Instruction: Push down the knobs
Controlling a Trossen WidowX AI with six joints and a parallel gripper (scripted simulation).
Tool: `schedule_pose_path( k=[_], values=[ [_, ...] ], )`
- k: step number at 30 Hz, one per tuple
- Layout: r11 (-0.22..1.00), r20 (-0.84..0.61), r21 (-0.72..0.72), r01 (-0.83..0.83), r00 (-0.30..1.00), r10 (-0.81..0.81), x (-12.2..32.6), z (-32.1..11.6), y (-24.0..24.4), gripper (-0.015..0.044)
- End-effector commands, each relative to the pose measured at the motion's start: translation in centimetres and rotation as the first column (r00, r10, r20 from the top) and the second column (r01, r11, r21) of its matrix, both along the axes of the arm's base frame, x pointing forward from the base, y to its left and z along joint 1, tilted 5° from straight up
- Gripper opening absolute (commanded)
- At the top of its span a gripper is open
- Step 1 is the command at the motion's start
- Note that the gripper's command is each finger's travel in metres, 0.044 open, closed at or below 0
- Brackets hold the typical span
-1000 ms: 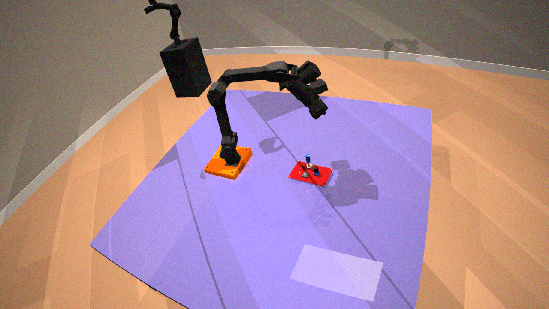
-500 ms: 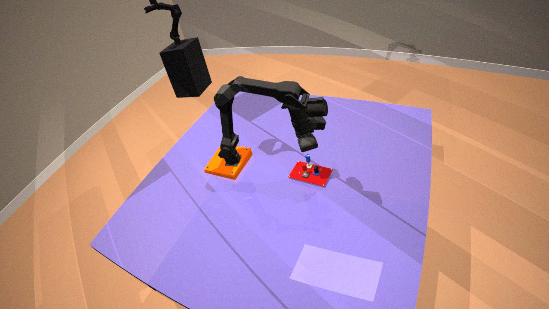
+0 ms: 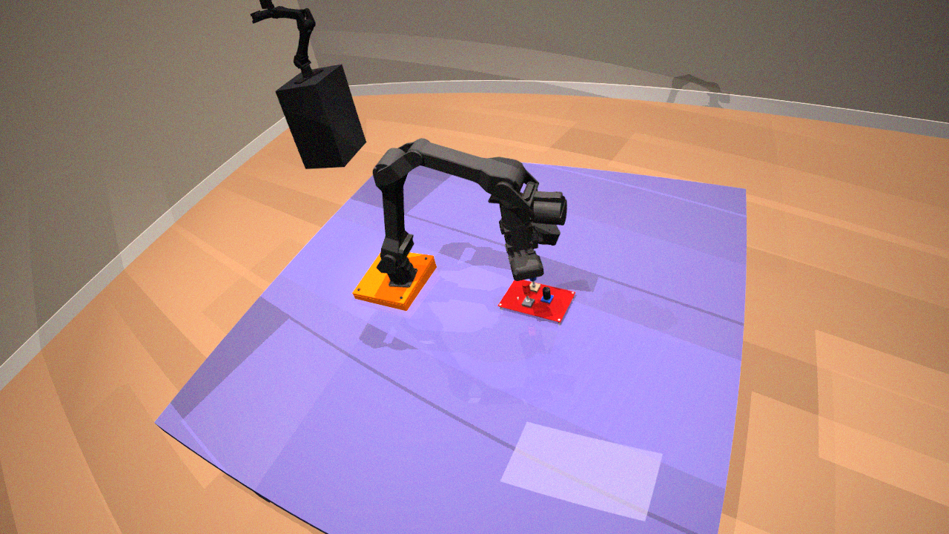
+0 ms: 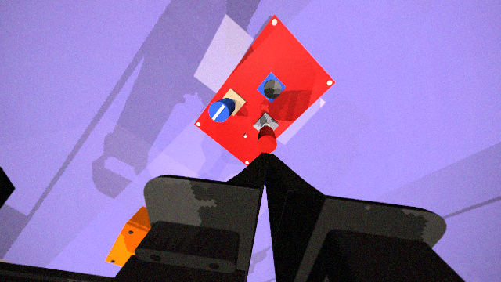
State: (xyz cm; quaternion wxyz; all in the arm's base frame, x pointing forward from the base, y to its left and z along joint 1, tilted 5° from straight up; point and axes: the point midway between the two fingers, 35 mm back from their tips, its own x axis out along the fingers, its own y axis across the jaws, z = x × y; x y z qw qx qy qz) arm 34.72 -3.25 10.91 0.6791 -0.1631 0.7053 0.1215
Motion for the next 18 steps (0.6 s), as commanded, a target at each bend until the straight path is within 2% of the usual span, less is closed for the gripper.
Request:
schedule_pose_path(
  k=[1, 18],
  values=[
    [1.0, 0.001, -0.004, -0.006, 1.0, 0.006, 0.0, -0.3, -0.1, 0.0],
    [1.0, 0.001, -0.004, -0.006, 1.0, 0.006, -0.1, -2.3, -0.2, 0.0]
  ],
)
